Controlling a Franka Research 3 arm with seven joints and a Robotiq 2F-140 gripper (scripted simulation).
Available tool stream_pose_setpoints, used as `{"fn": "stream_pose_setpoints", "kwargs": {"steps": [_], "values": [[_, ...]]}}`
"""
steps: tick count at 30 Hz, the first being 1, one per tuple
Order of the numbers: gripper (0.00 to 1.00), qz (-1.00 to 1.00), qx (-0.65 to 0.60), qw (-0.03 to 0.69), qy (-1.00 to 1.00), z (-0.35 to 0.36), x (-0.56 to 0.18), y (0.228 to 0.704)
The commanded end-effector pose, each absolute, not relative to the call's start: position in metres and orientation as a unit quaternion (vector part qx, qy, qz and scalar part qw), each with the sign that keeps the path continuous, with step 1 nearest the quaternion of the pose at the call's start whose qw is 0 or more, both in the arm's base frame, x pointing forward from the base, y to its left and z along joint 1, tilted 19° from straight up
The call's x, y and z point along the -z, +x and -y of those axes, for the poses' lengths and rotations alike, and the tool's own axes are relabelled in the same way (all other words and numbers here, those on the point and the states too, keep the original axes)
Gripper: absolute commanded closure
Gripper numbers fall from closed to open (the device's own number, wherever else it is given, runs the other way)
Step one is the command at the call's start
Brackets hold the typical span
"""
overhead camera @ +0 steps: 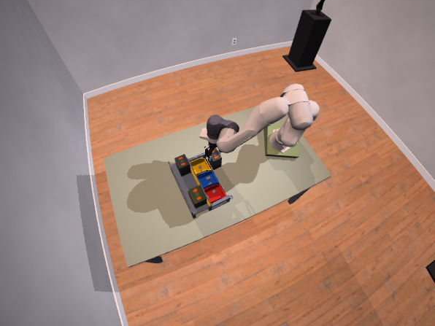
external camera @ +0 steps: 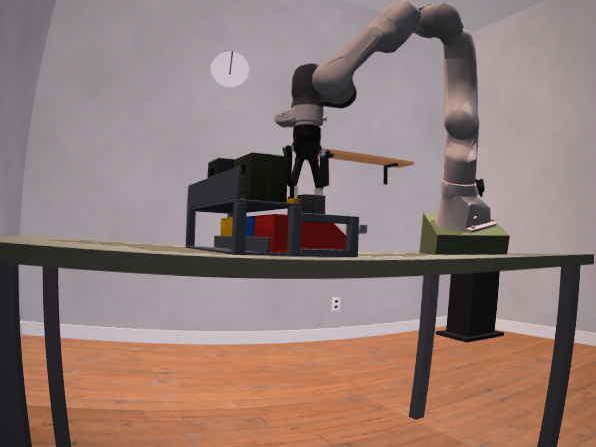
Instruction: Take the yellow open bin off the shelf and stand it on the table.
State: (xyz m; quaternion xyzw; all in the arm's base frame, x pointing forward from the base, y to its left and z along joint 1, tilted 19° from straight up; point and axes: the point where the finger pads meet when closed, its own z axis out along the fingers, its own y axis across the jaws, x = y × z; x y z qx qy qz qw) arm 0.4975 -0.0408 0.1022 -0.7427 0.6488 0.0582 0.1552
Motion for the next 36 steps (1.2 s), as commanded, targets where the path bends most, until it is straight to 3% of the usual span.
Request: {"fn": "stream_pose_setpoints", "kwargs": {"steps": [1,36], "values": [[1.0,-0.652,-0.049,0.157,-0.741,0.0471,-0.1085,0.5033],[1.0,-0.652,-0.049,0.157,-0.741,0.0467,-0.1084,0.5031]]}}
